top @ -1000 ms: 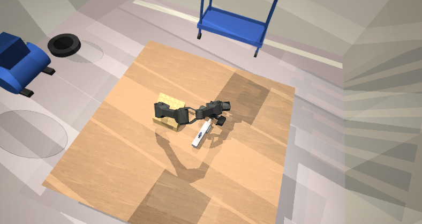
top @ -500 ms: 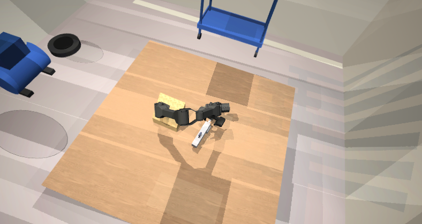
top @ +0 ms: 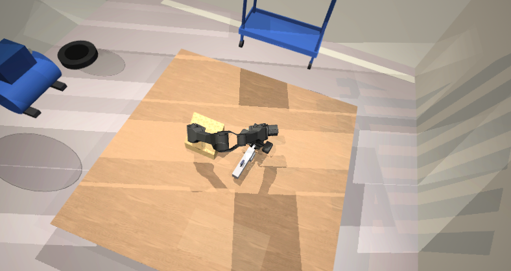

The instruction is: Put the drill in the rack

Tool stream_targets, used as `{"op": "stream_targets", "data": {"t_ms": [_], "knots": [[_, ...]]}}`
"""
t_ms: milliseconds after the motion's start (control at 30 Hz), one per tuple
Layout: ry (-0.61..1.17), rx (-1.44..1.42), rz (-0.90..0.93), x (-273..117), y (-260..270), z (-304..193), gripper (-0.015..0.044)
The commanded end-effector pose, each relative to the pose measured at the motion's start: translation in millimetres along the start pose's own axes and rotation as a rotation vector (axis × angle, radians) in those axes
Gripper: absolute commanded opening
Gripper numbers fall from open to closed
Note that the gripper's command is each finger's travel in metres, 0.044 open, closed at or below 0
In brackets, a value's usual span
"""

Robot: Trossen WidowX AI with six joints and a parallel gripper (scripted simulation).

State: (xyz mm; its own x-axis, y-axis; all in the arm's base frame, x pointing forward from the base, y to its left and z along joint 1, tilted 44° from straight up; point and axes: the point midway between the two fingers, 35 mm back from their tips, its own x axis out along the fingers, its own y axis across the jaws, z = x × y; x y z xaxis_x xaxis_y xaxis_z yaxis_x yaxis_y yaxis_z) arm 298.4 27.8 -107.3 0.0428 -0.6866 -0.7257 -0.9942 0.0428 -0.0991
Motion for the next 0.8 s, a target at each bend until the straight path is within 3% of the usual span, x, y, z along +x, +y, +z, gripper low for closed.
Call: {"op": "stream_targets", "data": {"t_ms": [0,767], "knots": [[0.002,-0.001,-0.001,-0.2,-0.2,1.5,0.0000],[0.004,-0.002,-0.001,-1.9,-0.1,30.2,0.0000]]}}
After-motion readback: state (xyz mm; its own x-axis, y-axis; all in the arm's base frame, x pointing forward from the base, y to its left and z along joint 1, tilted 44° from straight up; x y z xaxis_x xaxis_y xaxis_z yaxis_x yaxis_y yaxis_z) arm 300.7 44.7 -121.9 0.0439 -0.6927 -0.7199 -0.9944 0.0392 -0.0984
